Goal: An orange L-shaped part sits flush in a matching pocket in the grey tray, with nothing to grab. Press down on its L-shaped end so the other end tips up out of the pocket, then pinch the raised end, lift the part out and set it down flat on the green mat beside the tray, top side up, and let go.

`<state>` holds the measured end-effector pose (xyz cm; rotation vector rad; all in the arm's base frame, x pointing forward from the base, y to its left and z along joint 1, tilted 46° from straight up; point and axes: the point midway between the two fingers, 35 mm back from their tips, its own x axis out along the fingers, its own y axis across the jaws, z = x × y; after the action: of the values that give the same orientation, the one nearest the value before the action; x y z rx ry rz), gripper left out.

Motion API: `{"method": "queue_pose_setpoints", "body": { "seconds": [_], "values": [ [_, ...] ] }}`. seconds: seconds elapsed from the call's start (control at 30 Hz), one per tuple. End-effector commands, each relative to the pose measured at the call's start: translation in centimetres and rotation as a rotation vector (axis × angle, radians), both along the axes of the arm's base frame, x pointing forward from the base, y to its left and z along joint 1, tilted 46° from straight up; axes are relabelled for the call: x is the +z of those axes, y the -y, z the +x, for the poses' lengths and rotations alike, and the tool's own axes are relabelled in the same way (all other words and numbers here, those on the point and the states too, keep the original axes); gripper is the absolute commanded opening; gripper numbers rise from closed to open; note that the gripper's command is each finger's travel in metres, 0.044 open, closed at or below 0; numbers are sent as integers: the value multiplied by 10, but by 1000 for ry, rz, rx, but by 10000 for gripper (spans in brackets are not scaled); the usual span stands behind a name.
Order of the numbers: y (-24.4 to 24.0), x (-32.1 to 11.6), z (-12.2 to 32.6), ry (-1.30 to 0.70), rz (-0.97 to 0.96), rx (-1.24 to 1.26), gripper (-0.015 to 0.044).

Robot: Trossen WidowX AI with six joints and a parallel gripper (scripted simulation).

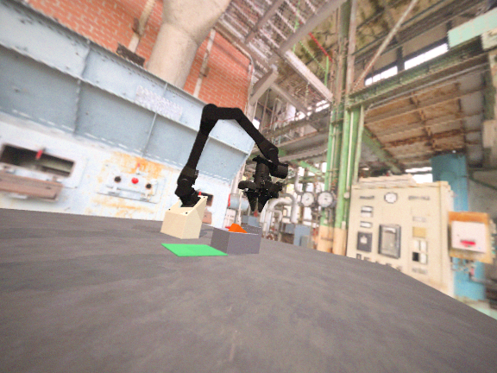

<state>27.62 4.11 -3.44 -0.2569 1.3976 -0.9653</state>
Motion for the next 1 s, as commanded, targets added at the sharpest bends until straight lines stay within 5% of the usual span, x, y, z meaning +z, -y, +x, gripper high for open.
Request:
{"method": "queue_pose_setpoints", "body": {
  "seconds": [0.0,0.23,0.97],
  "values": [
    [2,-2,0,0,0,0,180],
    [51,-48,-12,-10,-6,-11,180],
    [67,-64,-15,-10,-7,-11,180]
  ]
}}
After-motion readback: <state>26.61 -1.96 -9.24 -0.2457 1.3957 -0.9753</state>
